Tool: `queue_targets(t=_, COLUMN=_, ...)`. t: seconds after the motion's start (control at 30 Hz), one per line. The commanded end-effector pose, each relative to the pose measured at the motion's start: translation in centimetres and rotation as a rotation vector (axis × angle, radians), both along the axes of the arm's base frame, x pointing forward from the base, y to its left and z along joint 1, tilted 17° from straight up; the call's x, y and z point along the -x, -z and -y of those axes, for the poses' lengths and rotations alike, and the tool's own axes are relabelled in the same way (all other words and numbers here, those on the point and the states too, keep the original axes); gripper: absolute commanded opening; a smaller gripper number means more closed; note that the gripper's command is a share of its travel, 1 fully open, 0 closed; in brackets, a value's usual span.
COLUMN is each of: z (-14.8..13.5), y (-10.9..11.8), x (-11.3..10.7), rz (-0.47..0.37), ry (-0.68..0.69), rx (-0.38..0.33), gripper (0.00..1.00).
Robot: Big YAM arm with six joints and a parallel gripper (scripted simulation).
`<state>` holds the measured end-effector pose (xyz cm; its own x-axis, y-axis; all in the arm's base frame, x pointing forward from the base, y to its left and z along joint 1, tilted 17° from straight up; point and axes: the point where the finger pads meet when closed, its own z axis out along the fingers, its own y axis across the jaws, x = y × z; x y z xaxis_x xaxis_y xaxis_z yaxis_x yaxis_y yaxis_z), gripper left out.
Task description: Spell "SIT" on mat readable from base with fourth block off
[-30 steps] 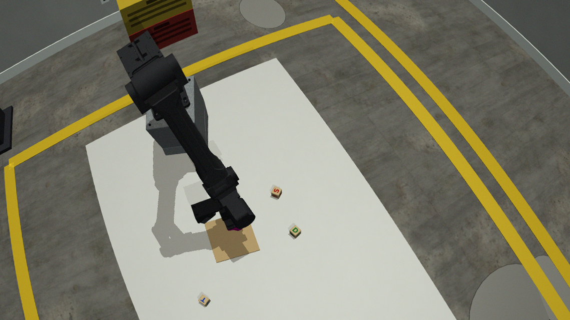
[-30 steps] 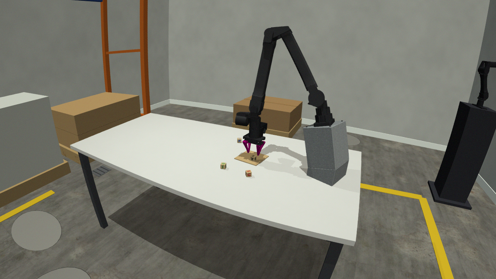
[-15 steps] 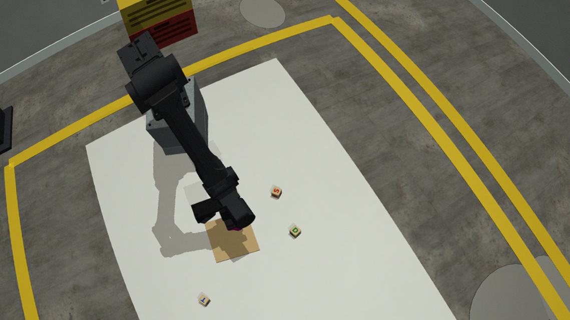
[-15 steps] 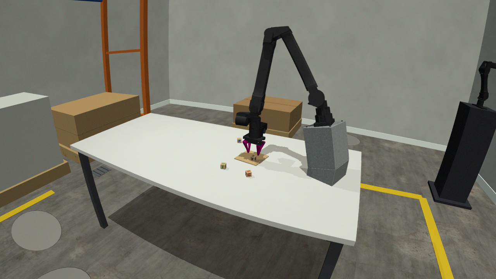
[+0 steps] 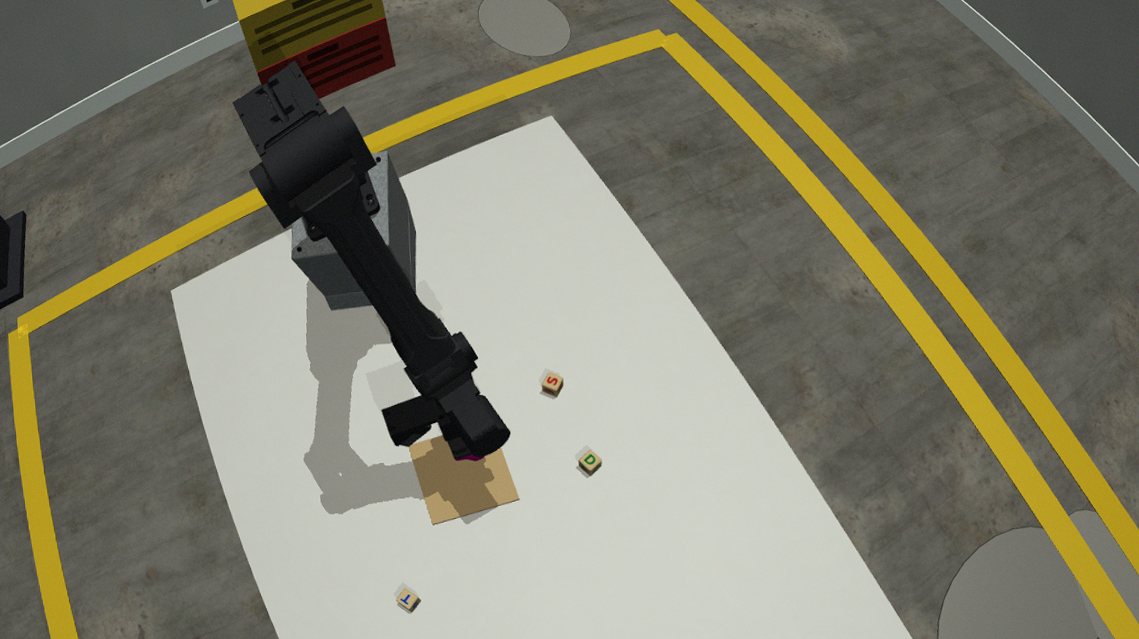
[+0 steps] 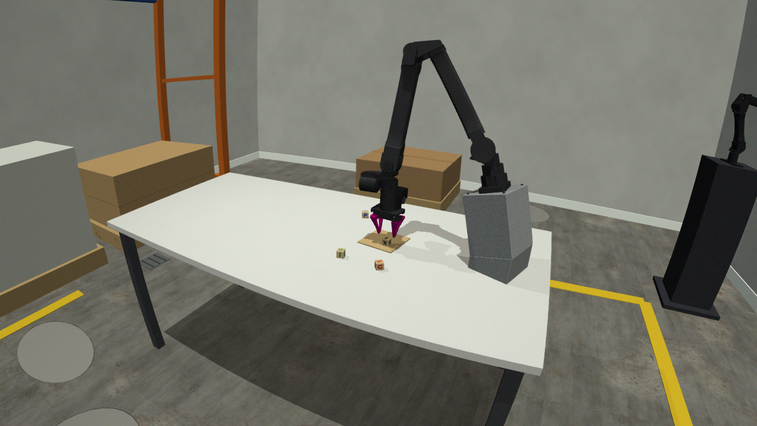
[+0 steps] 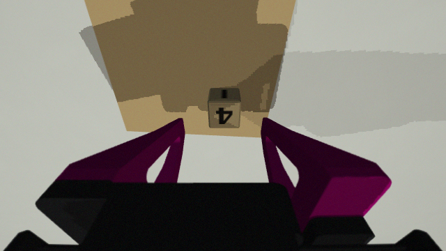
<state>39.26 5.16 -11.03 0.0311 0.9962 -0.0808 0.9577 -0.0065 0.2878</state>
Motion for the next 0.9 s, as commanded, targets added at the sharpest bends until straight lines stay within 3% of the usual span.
queue_targets(t=0.0, z=0.5, y=0.7, x=-0.2, rz=-0.003, ry=0.001, rx=0.002, gripper=0.60)
queue_targets(t=0.87, z=0.8, y=3.7, x=-1.1, rz=-0.002, ry=0.001, rx=0.002, gripper=0.60)
